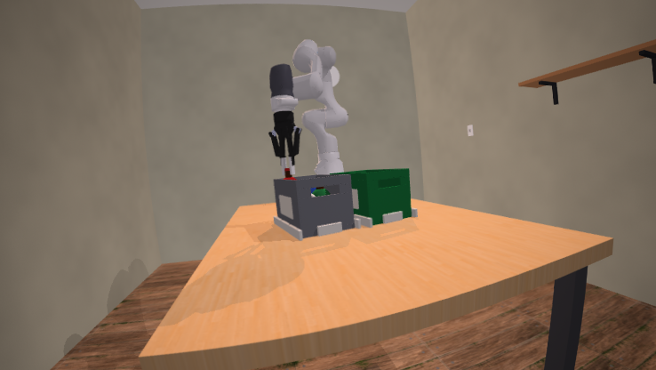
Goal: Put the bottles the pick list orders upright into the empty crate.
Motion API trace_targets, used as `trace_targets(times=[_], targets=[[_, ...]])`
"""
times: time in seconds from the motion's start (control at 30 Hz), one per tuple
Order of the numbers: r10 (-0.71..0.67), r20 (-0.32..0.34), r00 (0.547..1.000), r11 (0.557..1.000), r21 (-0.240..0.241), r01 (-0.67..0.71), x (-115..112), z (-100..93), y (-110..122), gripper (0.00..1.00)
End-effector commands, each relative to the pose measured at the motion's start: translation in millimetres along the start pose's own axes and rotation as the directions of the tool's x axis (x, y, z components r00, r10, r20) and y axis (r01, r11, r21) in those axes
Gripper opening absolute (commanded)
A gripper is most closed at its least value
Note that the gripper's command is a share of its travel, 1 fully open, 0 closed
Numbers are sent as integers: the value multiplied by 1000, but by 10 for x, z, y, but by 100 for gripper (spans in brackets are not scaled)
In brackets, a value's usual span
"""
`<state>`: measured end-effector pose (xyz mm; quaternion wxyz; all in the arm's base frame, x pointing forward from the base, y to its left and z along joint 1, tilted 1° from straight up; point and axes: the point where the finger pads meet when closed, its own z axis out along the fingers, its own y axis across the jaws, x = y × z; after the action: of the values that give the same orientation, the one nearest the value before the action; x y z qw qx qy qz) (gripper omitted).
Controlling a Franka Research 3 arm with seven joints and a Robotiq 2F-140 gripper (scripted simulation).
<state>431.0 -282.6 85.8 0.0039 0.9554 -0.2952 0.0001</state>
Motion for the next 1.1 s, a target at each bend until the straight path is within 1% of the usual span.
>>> trace_targets(times=[0.0,0.87,0.93,1.07], targets=[[13,-4,1000,1000,0,-13,19,-102,-2,0],[13,-4,1000,1000,0,-13,18,-502,-2,0],[13,-4,1000,1000,0,-13,18,-502,-2,0],[13,-4,1000,1000,0,-13,18,-568,-2,0]])
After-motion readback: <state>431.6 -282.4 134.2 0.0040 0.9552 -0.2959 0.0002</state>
